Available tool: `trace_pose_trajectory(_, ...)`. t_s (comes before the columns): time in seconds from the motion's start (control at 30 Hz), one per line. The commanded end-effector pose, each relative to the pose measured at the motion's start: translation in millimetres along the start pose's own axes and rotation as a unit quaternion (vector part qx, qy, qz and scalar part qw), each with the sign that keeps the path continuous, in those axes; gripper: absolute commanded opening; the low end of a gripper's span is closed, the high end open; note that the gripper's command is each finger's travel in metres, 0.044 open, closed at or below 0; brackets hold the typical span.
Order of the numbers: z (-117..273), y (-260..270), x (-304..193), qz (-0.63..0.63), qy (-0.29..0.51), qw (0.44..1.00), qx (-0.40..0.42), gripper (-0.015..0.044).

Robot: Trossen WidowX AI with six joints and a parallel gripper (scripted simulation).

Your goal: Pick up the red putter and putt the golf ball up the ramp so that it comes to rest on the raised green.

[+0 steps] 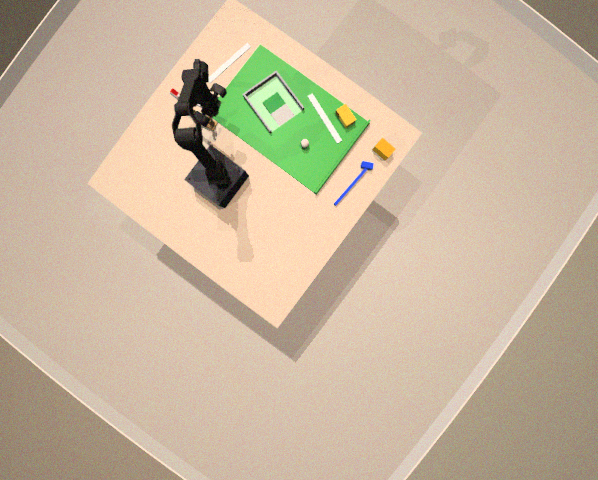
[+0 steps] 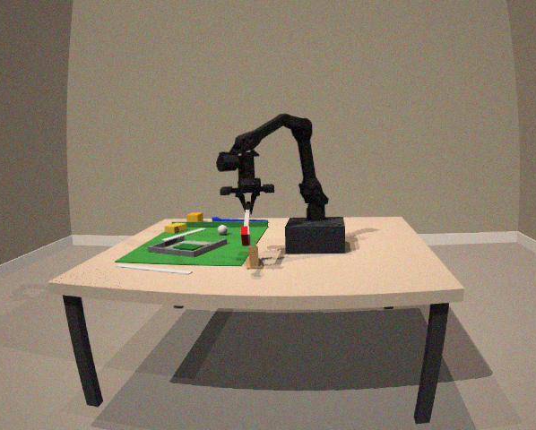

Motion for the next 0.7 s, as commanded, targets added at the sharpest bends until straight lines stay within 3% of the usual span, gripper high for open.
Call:
trace_pose_trajectory(0.0,6.7,-7.7,-15.5,-0.035,-0.006,0.999,-0.001,0.0000)
trace_pose_trajectory(0.67,23.3,-43.7,-113.1,-0.282,0.018,0.959,0.004,0.0000)
Point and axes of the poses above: the point midway between the two fingers, 35 mm back from their tips, its own z axis back along the fingers, its own y axis across the jaws, x = y × z, the point moved 5 cm from there along z, back along the fingers, and after that the axes turned 2 degrees about -z, right-handed, at the moved point
